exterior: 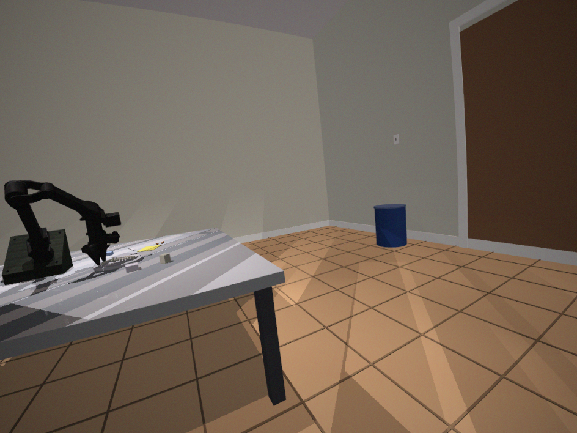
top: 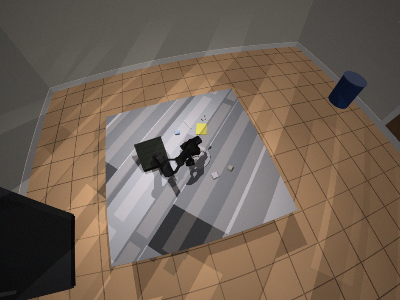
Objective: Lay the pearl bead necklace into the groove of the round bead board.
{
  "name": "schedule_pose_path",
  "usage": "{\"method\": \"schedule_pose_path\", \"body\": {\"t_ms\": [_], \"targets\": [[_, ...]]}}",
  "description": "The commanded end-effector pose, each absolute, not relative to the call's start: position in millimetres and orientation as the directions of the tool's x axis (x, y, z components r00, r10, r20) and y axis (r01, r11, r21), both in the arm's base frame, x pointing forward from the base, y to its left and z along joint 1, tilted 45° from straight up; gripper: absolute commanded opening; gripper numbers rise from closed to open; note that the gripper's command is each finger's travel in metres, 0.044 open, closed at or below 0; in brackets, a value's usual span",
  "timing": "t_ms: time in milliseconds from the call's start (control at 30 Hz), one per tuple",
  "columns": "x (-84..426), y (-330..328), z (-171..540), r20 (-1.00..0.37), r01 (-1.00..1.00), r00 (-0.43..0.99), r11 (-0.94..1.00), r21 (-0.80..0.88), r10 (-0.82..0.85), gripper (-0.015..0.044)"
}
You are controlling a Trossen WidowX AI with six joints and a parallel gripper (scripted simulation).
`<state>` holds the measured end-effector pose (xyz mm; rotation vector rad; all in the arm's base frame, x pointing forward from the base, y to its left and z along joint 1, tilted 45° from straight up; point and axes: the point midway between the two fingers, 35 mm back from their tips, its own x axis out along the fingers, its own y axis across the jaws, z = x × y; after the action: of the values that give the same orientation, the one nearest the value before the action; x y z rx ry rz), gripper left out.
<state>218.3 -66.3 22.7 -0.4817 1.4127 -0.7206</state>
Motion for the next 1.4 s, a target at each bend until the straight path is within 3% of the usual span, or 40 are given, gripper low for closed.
{"method": "schedule_pose_path", "body": {"t_ms": [0,33,1267,1367], "targets": [[218.8,-64.2,26.4,-0.709,0.167,0.012,0.701,-0.694,-0.705,0.0420],[217.9,-65.6,23.5,-0.711,0.163,0.005,0.702,-0.693,-0.703,0.0440],[217.8,-63.2,25.9,-0.709,0.167,0.012,0.700,-0.694,-0.705,0.0440],[229.2,-61.4,29.4,-0.709,0.127,0.012,0.704,-0.698,-0.705,0.0361]]}}
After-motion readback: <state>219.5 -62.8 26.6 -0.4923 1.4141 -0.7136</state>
